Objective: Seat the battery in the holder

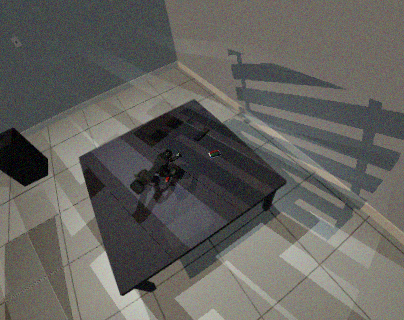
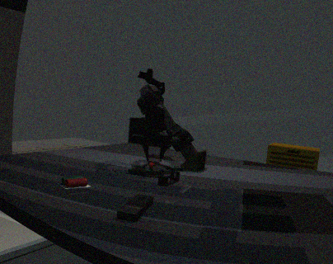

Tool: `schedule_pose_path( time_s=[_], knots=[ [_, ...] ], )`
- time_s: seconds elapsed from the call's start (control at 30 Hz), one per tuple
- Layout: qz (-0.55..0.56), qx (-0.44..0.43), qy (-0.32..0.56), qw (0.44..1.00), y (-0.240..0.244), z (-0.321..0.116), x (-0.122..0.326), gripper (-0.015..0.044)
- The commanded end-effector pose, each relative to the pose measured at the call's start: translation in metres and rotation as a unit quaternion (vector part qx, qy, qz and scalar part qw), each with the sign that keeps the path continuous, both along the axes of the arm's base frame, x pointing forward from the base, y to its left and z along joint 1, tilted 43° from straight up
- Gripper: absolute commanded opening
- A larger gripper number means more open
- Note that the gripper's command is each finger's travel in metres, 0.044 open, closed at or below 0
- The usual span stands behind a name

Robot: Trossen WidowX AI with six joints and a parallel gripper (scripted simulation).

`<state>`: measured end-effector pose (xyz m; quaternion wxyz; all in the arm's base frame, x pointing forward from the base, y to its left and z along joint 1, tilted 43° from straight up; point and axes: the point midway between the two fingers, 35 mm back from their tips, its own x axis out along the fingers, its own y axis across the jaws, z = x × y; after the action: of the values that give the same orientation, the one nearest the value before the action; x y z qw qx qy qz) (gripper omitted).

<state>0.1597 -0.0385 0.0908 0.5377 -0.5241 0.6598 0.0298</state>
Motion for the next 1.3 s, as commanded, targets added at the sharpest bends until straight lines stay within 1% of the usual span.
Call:
schedule_pose_path(
  time_s=[0.0, 0.6, 0.77, 0.93, 1.13, 1.27],
  knots=[
    [0.001, -0.001, -0.001, 1.0, -0.005, -0.004, 0.0, 0.0238],
    [0.001, -0.005, -0.002, 1.0, -0.024, -0.023, 0.002, 0.0238],
    [0.001, -0.005, -0.002, 1.0, -0.024, -0.023, 0.002, 0.0106],
    [0.001, -0.005, -0.002, 1.0, -0.024, -0.023, 0.002, 0.0075],
    [-0.003, -0.002, -0.003, 1.0, -0.019, -0.019, 0.002, 0.0075],
    [-0.001, 0.0, -0.002, 1.0, -0.007, -0.007, 0.001, 0.0075]
  ],
)
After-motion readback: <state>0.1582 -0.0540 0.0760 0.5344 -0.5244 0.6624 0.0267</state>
